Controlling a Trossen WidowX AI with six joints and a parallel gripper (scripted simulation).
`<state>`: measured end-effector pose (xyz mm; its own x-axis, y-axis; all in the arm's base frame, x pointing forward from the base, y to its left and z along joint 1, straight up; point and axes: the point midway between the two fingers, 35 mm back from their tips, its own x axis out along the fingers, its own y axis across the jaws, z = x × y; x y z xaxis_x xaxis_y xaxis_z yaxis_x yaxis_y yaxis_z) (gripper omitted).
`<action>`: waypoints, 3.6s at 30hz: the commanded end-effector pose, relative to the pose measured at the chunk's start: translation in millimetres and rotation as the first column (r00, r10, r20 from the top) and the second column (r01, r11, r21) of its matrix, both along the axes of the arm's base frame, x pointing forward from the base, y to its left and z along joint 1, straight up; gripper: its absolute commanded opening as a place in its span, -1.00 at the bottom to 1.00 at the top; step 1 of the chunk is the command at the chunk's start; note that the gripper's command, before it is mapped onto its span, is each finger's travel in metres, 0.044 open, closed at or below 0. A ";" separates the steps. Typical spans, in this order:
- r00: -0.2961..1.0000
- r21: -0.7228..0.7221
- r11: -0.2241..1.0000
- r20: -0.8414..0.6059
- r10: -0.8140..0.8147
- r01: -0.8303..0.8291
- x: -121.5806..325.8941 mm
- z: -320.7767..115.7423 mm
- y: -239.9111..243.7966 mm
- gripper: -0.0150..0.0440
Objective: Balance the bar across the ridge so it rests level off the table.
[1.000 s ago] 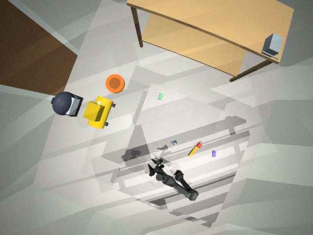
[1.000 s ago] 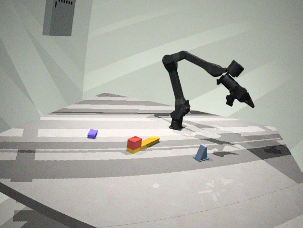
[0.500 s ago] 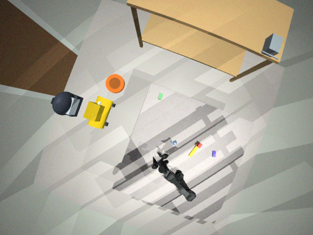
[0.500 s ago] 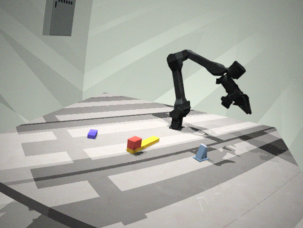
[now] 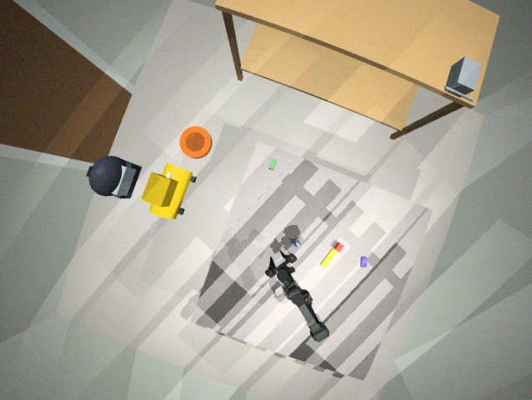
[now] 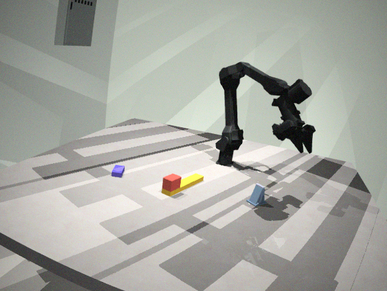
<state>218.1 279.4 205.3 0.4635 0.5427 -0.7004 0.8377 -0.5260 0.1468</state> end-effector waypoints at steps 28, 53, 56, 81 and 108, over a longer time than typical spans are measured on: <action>0.854 -0.200 0.874 -0.205 -0.479 0.442 96.5 -24.2 -125.3 0.58; 0.509 -0.378 0.620 -0.359 -0.783 0.687 119.0 -41.6 -249.4 0.58; 0.457 -0.399 0.585 -0.374 -0.807 0.706 118.2 -43.2 -264.3 0.58; 0.107 -0.525 0.363 -0.454 -0.885 0.770 99.8 -57.1 -352.4 0.58; 0.107 -0.526 0.363 -0.454 -0.884 0.770 101.4 -144.6 -352.8 0.58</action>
<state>321.7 -74.6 68.7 0.0340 -0.0140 -0.9993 -0.2187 -0.9758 0.0062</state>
